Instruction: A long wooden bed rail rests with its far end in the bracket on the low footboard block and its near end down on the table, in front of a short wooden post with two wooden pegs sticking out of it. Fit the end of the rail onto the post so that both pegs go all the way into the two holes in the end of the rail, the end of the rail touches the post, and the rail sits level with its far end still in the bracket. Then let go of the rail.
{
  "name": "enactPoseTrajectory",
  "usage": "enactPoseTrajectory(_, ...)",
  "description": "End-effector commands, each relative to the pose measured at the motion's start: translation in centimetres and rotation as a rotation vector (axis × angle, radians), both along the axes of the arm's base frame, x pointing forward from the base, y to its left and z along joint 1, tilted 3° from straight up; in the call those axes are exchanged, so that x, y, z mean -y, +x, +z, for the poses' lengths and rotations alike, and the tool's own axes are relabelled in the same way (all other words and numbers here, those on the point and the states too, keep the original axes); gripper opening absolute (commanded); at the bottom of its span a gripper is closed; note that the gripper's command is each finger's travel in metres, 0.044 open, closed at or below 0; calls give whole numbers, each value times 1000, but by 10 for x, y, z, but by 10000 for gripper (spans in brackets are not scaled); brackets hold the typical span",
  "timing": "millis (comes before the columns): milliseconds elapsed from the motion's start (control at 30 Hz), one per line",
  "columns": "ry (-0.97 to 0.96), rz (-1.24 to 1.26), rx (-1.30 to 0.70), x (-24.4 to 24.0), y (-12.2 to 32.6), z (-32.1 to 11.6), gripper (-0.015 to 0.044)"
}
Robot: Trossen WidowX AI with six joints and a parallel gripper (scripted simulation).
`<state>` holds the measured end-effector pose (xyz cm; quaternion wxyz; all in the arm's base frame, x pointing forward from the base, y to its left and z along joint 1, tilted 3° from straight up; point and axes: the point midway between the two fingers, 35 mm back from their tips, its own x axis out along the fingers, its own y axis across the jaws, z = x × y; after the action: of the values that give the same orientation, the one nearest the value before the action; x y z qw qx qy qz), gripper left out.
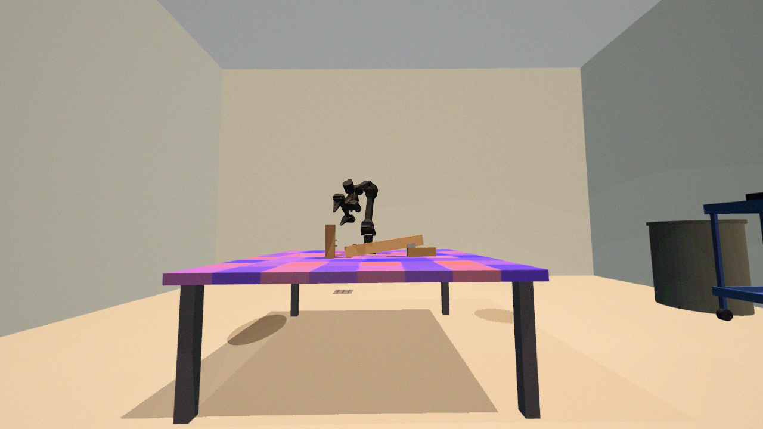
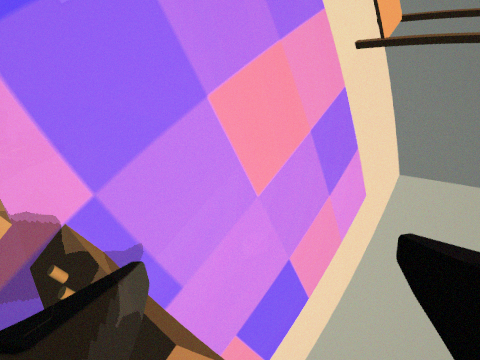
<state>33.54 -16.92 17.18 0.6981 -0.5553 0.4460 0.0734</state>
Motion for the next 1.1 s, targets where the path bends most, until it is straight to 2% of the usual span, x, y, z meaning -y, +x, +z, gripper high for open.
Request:
enactPoseTrajectory(0,66,170,-234,-32,-4,-41,440)
enactPoseTrajectory(200,217,502,-648,-93,-39,-94,440)
enactPoseTrajectory(267,254,570,-729,-106,-49,-100,440)
enactPoseTrajectory(1067,259,578,-739,-108,-48,-131,440)
